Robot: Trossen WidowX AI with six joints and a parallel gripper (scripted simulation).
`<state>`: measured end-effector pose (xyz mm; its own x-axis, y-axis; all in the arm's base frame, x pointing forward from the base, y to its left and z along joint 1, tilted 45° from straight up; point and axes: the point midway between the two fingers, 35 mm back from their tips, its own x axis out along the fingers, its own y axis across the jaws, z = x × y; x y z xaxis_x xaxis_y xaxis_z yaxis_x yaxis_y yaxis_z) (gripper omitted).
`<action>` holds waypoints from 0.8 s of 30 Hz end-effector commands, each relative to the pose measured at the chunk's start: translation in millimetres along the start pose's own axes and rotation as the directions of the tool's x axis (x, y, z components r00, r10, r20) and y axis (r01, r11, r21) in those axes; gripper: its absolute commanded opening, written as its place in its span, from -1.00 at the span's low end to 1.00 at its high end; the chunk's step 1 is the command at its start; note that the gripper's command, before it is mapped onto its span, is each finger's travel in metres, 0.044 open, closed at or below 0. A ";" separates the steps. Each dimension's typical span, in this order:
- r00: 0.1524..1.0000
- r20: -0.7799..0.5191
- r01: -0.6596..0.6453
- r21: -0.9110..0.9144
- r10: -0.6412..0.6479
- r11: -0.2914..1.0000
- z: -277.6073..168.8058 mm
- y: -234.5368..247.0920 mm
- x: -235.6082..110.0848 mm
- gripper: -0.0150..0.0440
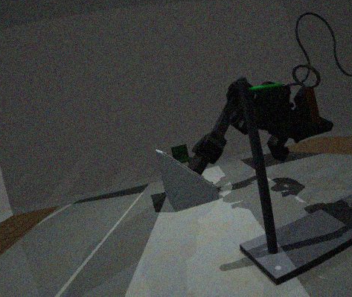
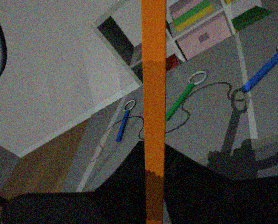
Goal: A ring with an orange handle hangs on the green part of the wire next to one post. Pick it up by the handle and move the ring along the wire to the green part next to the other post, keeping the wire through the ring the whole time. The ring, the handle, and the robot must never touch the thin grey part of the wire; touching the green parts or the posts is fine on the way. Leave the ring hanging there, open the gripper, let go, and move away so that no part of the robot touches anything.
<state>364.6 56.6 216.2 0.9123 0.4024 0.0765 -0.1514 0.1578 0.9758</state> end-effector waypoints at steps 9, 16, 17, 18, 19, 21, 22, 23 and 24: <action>0.998 -0.016 0.058 -0.095 -0.059 0.994 -0.5 -21.9 -2.7 -1.00; 0.996 -0.020 0.082 -0.152 -0.086 0.985 0.8 -31.3 -4.7 -1.00; 0.996 -0.021 0.085 -0.160 -0.089 0.983 1.1 -32.7 -5.0 -1.00; 0.995 -0.021 0.088 -0.169 -0.093 0.982 1.3 -34.0 -5.3 -1.00; 0.995 -0.022 0.093 -0.180 -0.098 0.979 1.7 -35.9 -5.7 -1.00; 0.994 -0.022 0.100 -0.197 -0.106 0.975 2.3 -38.7 -6.4 -1.00; 0.994 -0.022 0.104 -0.205 -0.110 0.973 2.6 -40.1 -6.7 -1.00; 0.993 -0.023 0.107 -0.215 -0.115 0.971 2.9 -41.8 -7.1 -1.00; 0.993 -0.023 0.111 -0.224 -0.119 0.968 3.3 -43.3 -7.5 -1.00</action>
<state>365.6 46.2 184.6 0.9161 0.4007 -0.0154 -0.1440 0.3644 0.9200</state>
